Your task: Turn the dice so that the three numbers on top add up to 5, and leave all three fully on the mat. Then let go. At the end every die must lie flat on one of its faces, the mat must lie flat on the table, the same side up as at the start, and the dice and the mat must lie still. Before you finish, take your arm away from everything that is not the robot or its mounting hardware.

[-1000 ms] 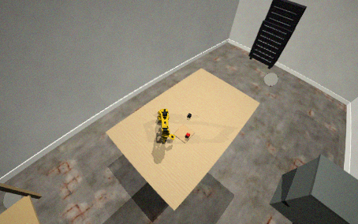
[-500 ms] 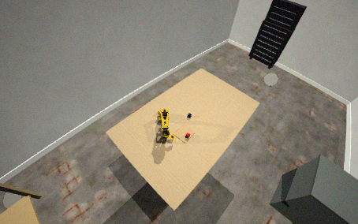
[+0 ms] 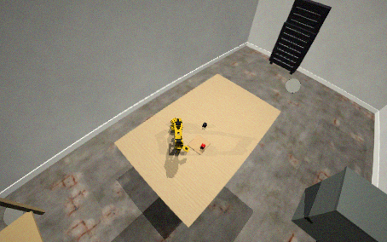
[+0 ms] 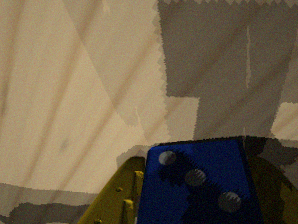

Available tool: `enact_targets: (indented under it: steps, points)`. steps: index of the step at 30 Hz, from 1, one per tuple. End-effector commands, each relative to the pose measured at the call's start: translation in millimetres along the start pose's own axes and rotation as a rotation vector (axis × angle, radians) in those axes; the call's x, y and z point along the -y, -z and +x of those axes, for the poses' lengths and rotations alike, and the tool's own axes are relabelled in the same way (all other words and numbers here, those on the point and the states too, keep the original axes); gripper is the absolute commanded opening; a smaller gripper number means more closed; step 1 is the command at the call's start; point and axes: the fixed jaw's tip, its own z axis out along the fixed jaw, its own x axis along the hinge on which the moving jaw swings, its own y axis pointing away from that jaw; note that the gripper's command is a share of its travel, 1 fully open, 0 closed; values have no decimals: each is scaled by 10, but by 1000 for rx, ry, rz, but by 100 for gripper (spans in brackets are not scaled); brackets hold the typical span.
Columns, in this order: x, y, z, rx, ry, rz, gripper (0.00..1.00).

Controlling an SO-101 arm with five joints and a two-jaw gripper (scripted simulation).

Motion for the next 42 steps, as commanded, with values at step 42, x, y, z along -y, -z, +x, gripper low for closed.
enact_targets:
  steps: [42]
  points:
    - [12, 114, 29, 0, 1, -9, 0]
